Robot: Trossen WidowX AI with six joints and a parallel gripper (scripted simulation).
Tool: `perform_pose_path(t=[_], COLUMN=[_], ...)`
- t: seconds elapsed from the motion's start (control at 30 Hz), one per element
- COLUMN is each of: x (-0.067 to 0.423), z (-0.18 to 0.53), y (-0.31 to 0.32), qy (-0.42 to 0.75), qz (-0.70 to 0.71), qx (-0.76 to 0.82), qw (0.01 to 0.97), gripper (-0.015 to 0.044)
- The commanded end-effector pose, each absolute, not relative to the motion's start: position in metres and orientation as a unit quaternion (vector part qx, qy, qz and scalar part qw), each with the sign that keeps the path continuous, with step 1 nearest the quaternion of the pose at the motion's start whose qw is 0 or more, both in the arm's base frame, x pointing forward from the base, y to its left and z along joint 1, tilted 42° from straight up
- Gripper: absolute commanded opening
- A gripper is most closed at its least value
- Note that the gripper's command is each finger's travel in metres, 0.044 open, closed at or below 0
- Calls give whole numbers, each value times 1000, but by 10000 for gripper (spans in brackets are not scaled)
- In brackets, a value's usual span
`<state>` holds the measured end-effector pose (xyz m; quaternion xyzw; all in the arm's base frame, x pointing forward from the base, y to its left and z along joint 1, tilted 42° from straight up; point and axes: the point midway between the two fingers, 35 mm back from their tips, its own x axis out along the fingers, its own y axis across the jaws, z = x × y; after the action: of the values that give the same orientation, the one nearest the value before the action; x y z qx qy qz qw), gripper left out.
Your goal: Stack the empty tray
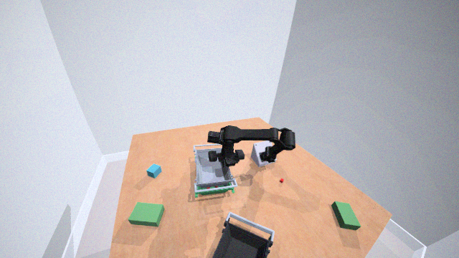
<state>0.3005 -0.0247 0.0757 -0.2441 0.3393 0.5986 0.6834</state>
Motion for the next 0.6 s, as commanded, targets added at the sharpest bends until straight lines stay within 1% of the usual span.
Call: perform_pose_path(t=[0.0, 0.17, 0.57], x=[298, 298, 298], z=[68, 68, 68], y=[-18, -18, -18], qy=[346, 346, 346], qz=[608, 608, 608], qx=[-233, -233, -233], qw=[676, 676, 676], gripper=[0, 0, 176])
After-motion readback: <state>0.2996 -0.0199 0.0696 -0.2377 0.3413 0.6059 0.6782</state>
